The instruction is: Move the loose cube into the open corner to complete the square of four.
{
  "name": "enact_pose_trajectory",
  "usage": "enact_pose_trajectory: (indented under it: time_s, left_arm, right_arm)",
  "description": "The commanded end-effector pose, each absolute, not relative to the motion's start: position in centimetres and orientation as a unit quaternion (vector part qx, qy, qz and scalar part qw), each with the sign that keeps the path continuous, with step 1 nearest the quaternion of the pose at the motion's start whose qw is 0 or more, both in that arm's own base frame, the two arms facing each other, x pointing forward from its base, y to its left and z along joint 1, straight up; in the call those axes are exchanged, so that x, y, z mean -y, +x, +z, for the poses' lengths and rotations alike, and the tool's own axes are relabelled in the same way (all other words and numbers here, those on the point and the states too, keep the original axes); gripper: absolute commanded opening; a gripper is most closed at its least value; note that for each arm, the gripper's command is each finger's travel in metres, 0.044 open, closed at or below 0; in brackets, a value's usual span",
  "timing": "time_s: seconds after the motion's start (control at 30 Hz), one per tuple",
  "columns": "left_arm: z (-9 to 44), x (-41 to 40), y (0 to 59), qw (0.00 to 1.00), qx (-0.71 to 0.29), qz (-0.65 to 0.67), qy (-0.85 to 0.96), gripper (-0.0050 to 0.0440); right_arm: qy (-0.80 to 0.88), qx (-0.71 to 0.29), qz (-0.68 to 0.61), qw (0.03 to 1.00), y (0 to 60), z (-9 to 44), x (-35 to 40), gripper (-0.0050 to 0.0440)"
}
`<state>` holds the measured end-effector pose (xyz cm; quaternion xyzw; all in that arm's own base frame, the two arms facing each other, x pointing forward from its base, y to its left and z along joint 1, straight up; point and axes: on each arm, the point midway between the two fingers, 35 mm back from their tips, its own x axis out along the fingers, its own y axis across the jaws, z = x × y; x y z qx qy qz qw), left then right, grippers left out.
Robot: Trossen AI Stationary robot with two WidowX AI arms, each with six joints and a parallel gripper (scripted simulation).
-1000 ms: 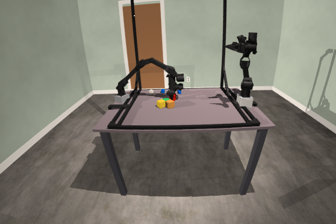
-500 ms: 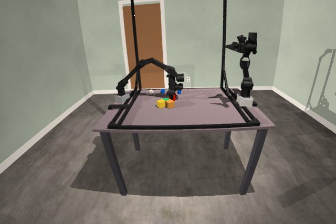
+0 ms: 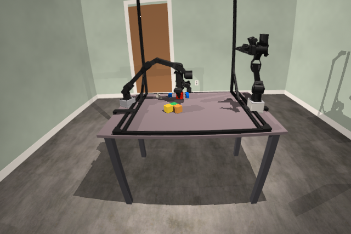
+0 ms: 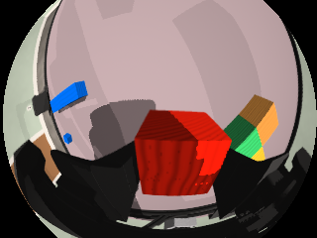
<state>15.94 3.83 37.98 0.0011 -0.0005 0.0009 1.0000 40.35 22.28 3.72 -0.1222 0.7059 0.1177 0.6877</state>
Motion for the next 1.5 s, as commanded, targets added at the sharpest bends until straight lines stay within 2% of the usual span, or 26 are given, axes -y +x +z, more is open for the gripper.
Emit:
enact_pose_trajectory:
  time_s: [0.0,0.4,0.9,1.47]
  left_arm:
    - [38.0,-3.8,15.9,1.000,0.001,0.000,0.000,0.0400]
    - [38.0,-3.8,15.9,1.000,0.001,0.000,0.000,0.0400]
    - [38.0,-3.8,15.9,1.000,0.001,0.000,0.000,0.0400]
    - [38.0,-3.8,15.9,1.000,0.001,0.000,0.000,0.0400]
  right_arm:
    - [-0.122,-0.697,0.122,0.697,40.5,6.1,-22.4,0.0000]
    - [-0.109,-0.699,0.109,0.699,41.0,6.1,-21.3,0.0000]
    - [0.018,-0.707,-0.018,0.707,44.0,6.1,-10.0,0.0000]
    - [0.131,-0.695,-0.131,0.695,44.1,6.1,0.2,0.0000]
